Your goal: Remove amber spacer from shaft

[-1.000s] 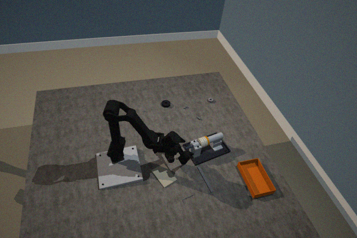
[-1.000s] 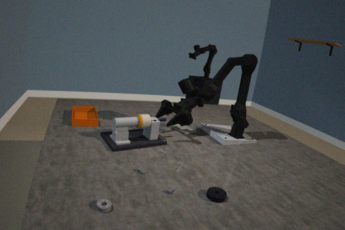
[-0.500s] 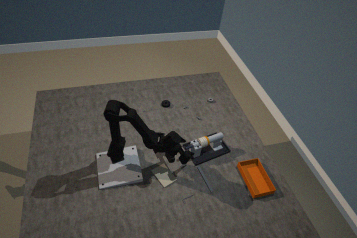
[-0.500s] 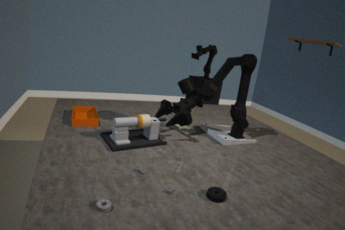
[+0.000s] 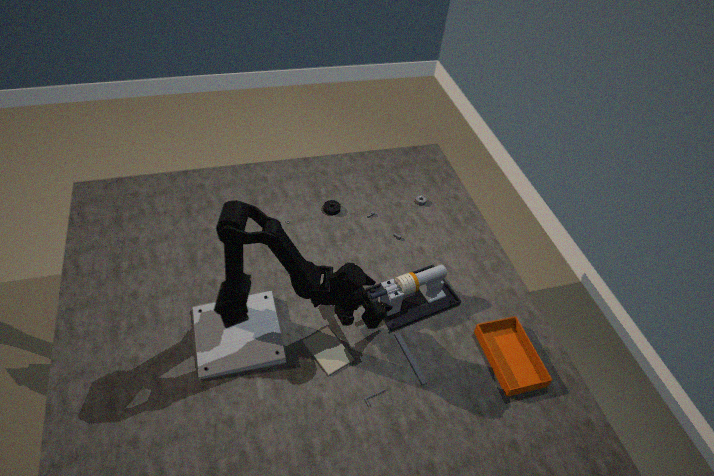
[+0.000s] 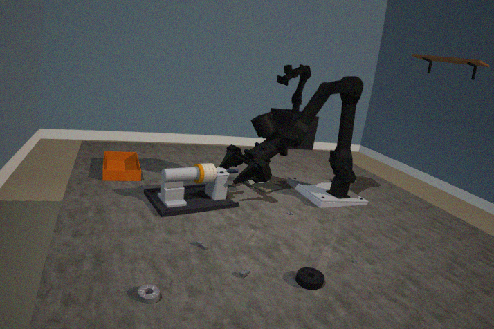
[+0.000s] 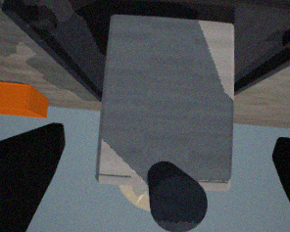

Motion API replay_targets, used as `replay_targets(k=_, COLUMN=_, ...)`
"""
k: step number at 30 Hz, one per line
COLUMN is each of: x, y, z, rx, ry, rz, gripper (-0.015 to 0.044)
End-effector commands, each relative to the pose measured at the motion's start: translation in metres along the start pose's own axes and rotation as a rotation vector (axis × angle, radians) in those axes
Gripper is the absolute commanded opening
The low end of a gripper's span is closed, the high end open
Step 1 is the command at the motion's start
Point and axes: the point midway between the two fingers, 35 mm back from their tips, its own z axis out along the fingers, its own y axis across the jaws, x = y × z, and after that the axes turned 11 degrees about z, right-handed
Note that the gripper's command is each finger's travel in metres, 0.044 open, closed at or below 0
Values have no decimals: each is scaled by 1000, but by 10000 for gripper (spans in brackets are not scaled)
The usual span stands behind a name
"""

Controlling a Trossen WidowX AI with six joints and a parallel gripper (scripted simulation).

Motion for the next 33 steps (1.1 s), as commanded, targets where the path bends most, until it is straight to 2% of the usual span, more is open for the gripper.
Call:
replay_targets(k=1, x=-1, y=1, z=2, rx=-4, ry=-1, rz=7, gripper=440)
replay_targets(k=18, x=0, y=2, z=2, rx=-4, ry=-1, rz=7, gripper=440)
replay_targets(k=33, x=0, y=1, z=1, rx=-1, ry=-2, rz=2, gripper=46)
